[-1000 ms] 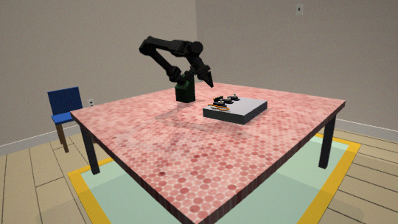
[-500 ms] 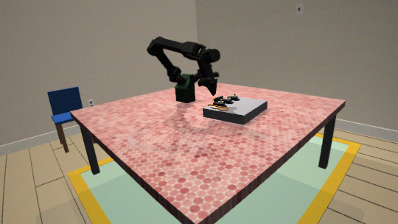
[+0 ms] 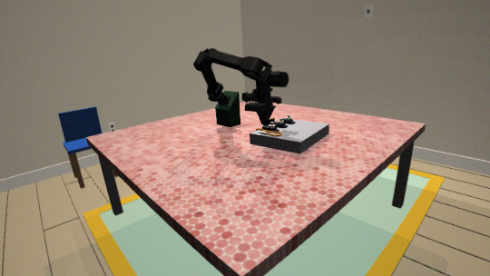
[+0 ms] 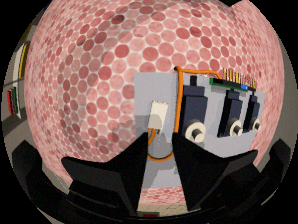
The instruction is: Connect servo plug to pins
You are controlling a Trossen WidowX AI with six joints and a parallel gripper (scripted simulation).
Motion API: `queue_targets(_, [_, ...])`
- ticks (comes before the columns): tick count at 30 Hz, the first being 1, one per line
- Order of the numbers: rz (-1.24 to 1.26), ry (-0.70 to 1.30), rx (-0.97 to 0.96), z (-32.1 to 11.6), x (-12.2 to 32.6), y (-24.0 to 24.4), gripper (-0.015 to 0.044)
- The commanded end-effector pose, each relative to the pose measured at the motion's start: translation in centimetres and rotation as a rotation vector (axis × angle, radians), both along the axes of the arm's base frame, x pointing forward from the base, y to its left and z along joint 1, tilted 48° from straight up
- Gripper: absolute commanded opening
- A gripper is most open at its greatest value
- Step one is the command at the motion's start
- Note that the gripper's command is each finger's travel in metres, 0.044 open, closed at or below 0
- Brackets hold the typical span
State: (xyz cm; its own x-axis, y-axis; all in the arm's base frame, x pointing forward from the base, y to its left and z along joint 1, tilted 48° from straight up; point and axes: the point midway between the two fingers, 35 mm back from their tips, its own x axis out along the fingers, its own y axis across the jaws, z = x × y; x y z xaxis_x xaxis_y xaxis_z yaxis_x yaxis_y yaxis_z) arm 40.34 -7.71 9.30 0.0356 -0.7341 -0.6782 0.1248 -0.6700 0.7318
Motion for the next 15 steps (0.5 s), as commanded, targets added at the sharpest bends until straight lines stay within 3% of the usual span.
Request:
queue_targets(1, [-0.025, -0.014, -0.015, 0.0, 0.1, -0.1, 0.0115])
queue_targets(15, [-0.074, -0.015, -0.034, -2.0, 0.3, -2.3, 0.0115])
